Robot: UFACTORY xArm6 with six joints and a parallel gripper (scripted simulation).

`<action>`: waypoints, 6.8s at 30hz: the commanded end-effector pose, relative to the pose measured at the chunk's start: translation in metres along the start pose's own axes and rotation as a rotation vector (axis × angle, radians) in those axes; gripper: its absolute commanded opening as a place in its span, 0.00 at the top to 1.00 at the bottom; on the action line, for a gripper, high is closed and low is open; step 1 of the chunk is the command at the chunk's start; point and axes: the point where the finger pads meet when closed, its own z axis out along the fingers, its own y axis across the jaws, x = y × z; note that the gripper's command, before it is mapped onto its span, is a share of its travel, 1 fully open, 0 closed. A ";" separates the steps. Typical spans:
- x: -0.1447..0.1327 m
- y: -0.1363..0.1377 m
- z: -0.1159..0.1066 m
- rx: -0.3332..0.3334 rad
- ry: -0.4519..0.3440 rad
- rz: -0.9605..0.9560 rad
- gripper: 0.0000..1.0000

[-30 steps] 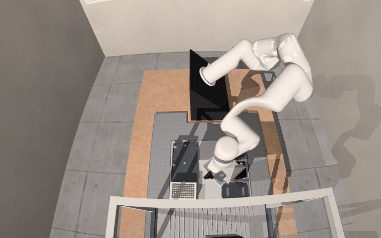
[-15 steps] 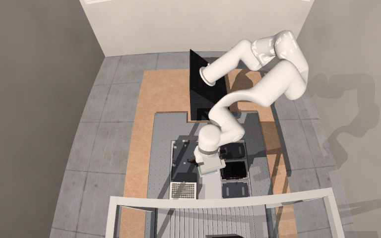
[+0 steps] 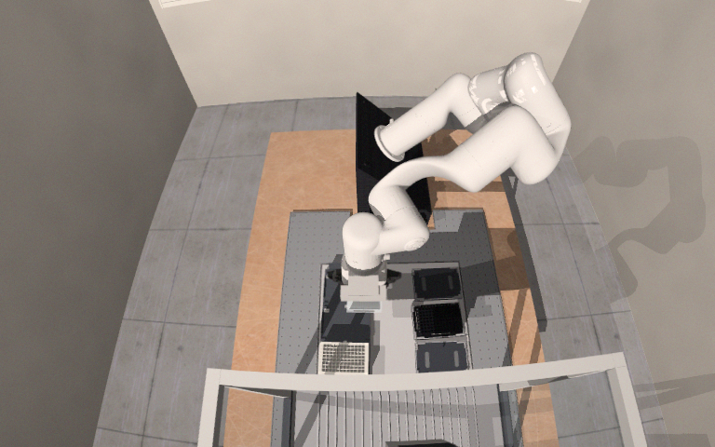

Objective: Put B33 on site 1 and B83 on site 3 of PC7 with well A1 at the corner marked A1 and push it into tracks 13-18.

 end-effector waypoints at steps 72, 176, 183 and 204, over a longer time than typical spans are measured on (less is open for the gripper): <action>-0.038 0.051 -0.002 0.001 0.005 1.571 1.00; -0.037 0.051 0.096 0.001 0.004 1.571 1.00; -0.037 0.051 0.099 0.001 0.004 1.571 1.00; -0.037 0.051 0.106 0.001 0.004 1.571 1.00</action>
